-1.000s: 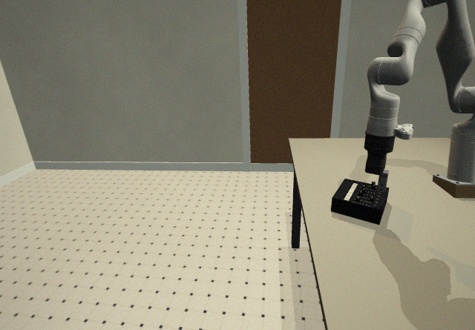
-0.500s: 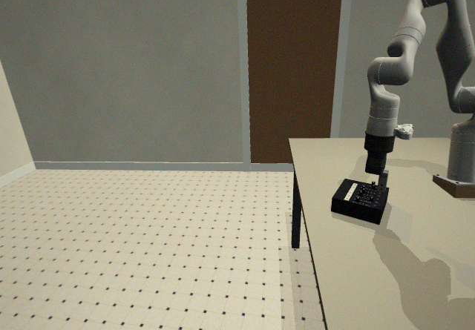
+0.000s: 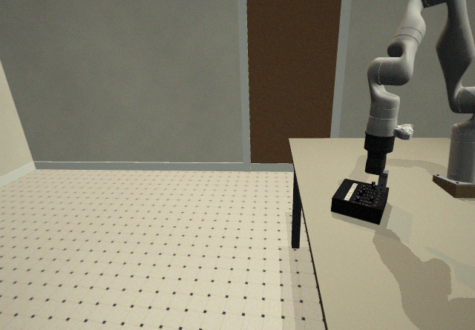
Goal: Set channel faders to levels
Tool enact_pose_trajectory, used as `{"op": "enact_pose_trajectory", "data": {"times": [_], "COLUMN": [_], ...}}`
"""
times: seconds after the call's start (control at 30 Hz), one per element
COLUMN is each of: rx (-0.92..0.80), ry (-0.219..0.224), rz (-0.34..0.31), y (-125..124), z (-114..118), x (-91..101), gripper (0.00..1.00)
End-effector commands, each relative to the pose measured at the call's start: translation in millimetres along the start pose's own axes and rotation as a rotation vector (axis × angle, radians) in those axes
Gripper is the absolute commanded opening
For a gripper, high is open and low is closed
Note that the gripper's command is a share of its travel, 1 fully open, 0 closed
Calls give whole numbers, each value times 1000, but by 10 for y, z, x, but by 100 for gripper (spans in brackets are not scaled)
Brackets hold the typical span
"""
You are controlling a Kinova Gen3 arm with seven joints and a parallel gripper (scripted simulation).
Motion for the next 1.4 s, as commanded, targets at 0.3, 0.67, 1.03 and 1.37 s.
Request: {"op": "enact_pose_trajectory", "data": {"times": [0.3, 0.67, 1.03, 1.37], "rx": [0, 0, 0, 0], "ry": [1, 1, 1, 1], "rz": [0, 0, 0, 0], "y": [0, -1, -1, -1], "z": [3, 3, 3, 3], "x": [-36, -106, -170, -216], "gripper": [0, 0, 0, 0]}}
Point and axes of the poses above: the point where the finger pads meet when closed, its own x axis back along the fingers, its own z axis across the jaws, y = z × x, the point moved 8 cm from there along x, back along the fingers, and after that the axes turned 11 degrees about -x, right-handed, at the moved point
